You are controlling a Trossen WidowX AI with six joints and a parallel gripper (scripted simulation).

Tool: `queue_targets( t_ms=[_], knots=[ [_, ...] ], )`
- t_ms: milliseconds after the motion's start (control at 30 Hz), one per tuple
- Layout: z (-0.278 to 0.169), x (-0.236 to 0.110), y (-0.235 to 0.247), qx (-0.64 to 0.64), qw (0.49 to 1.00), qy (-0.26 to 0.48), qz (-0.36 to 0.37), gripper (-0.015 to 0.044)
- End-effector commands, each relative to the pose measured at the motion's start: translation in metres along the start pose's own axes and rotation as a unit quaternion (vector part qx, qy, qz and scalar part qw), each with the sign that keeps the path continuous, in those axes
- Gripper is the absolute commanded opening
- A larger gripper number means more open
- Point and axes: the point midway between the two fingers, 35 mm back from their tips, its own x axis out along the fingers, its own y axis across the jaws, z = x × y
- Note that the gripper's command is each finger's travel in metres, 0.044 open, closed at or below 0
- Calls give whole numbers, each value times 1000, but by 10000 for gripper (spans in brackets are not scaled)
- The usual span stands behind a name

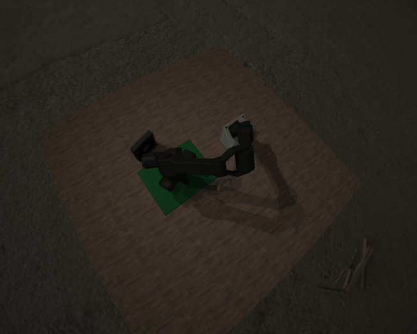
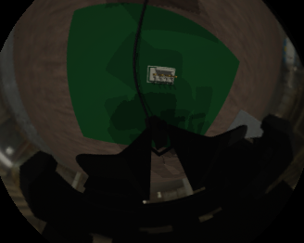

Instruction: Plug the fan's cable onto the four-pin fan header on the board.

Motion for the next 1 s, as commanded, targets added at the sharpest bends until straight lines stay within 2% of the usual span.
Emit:
queue_targets(
  t_ms=[0,767,967],
  knots=[
    [-2,-12,2,-3,1000,-3,0,0],
    [-21,-82,-1,-1,1000,-1,0,0],
    [-23,-86,-2,-12,1000,-3,-1,0]
  ],
)
